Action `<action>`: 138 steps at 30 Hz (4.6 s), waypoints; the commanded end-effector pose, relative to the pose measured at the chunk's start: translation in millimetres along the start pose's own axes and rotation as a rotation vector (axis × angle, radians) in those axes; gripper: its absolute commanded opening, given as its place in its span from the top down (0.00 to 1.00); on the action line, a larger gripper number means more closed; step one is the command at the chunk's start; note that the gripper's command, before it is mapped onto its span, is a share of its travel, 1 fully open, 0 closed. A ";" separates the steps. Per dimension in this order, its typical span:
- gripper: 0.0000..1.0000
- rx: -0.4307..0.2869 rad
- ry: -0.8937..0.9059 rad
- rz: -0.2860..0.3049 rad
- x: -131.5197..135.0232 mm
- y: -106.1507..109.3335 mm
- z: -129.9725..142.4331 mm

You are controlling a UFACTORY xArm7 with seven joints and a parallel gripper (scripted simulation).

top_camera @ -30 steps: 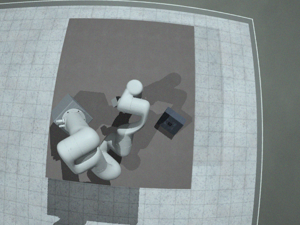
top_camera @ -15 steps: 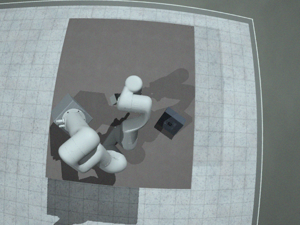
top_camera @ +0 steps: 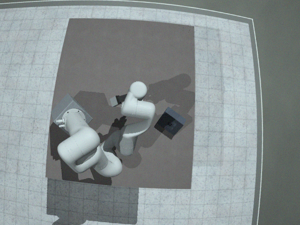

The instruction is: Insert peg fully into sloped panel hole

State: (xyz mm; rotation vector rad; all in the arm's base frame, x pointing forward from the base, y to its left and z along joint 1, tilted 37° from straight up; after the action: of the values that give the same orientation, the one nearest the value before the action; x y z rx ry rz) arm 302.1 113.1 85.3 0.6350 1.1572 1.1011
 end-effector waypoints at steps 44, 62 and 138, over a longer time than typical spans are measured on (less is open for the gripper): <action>1.00 0.163 -0.184 0.329 -39.4 -14.6 11.5; 1.00 0.164 -0.277 0.455 -60.9 -14.3 21.6; 1.00 -0.184 -0.733 0.836 -215.5 9.9 57.8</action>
State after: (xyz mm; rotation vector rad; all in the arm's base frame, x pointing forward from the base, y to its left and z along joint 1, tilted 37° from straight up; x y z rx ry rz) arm 351.8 -65.5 190.7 1.3095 0.1647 1.4430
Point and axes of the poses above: the point where the finger pads meet when closed, its own y axis back along the fingers, its own x axis across the jaws, z = x × y, the point moved 7 cm from there along y, back along the fingers, and after that the axes turned 12 degrees about -y, right-handed, at the moved point
